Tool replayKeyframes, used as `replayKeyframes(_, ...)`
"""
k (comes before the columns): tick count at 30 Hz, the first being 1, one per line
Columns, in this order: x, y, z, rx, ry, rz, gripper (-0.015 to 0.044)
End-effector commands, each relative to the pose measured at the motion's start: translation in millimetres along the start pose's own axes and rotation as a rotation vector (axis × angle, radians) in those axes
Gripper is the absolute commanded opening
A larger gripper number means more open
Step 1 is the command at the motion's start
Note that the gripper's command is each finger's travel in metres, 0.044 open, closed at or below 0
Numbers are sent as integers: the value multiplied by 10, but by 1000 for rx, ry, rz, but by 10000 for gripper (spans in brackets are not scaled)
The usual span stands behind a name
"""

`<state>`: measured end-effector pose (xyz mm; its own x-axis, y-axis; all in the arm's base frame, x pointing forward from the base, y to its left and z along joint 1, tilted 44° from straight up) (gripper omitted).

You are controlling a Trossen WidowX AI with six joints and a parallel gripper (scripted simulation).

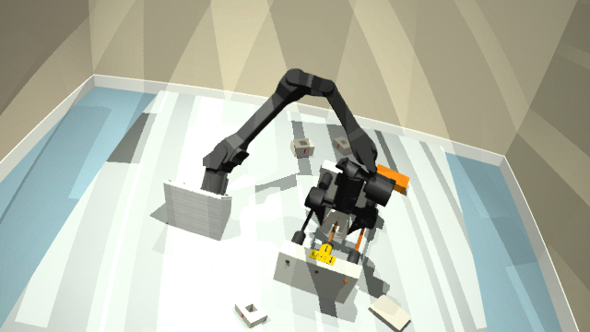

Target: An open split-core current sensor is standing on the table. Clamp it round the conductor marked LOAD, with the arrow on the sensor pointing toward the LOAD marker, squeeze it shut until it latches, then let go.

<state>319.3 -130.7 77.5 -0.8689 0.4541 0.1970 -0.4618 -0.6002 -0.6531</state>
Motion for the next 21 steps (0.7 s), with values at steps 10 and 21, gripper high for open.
replayKeyframes(10,-1,0,3,0,1,1,0)
replayKeyframes(21,-1,0,3,0,1,1,0)
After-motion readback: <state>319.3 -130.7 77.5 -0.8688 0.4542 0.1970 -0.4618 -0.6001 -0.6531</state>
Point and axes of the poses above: the point midway between the two fingers, 35 mm back from their tips, its own z axis back along the fingers, its own x axis across the jaws, y = z × x, the point moved 9 cm from there along z, back along the fingers, and after that the axes turned 9 degrees about -z, right-handed, at the moved point
